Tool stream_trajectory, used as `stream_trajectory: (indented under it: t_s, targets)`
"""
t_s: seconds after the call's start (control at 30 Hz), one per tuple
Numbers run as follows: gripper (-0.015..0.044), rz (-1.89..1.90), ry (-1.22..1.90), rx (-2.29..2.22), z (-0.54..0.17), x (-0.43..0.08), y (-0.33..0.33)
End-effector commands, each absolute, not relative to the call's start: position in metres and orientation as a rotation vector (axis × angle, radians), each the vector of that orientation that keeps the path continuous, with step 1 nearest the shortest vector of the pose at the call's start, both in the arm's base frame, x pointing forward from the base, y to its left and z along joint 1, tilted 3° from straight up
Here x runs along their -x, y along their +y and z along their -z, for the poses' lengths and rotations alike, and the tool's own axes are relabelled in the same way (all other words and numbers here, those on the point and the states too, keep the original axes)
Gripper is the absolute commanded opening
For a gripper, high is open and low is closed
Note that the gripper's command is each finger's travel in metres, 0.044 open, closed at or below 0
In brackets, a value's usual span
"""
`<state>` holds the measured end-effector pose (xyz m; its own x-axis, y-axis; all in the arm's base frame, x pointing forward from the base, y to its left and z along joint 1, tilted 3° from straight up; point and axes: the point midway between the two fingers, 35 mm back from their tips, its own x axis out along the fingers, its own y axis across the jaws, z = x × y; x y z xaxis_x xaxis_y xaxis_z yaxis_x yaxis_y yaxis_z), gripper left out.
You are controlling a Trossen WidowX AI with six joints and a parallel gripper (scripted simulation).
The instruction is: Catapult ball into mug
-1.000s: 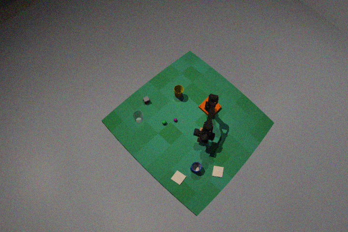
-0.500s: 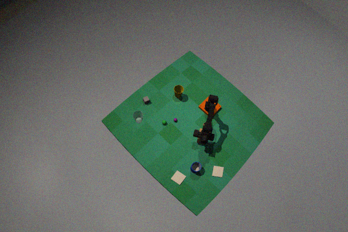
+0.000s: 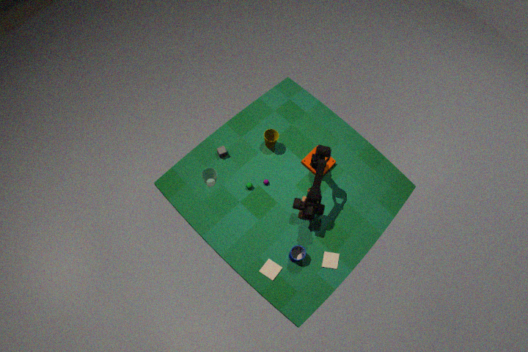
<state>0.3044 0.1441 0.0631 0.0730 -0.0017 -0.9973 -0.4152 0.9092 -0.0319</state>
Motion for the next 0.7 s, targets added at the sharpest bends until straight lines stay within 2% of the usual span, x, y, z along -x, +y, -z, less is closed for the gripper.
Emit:
stream_trajectory:
  t_s: [0.0,0.13,0.57,0.67]
  targets:
    - [0.0,-0.32,1.473,0.347,-0.064,-0.304,0.144]
    - [0.0,-0.32,1.473,0.347,-0.064,-0.304,0.144]
    - [0.0341,-0.32,1.473,0.347,-0.064,-0.304,0.144]
    - [0.042,-0.32,1.473,0.347,-0.084,-0.306,0.146]
